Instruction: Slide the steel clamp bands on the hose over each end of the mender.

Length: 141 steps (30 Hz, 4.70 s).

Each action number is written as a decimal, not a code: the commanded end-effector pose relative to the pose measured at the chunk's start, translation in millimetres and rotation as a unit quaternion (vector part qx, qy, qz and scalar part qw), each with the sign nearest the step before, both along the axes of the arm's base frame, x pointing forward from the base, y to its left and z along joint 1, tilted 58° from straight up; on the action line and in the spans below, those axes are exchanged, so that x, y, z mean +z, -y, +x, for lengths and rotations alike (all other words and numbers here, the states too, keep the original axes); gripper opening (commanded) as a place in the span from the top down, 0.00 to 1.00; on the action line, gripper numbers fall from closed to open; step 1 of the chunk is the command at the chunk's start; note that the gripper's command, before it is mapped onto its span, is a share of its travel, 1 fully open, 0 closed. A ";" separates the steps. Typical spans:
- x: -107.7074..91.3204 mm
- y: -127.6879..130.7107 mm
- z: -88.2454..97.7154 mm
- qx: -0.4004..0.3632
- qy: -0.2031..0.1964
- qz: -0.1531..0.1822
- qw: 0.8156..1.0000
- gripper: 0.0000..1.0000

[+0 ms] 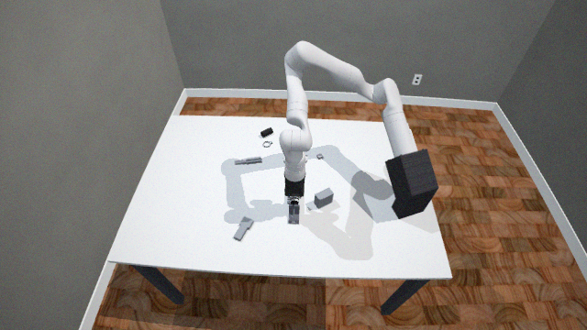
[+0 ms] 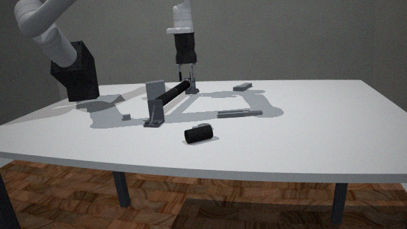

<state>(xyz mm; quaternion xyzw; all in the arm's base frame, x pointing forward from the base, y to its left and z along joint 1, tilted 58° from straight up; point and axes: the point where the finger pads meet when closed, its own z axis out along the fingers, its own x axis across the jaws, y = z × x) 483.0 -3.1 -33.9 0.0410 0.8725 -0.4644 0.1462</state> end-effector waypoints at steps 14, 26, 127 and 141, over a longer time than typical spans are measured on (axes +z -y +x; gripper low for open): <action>-11.6 18.3 3.7 -0.001 -0.001 -0.001 1.000 0.14; -12.6 19.9 4.1 -0.001 -0.001 -0.001 1.000 0.14; 24.7 45.3 -5.3 -0.001 -0.001 -0.001 1.000 0.25; 47.9 61.6 -11.3 -0.001 -0.001 -0.001 1.000 0.25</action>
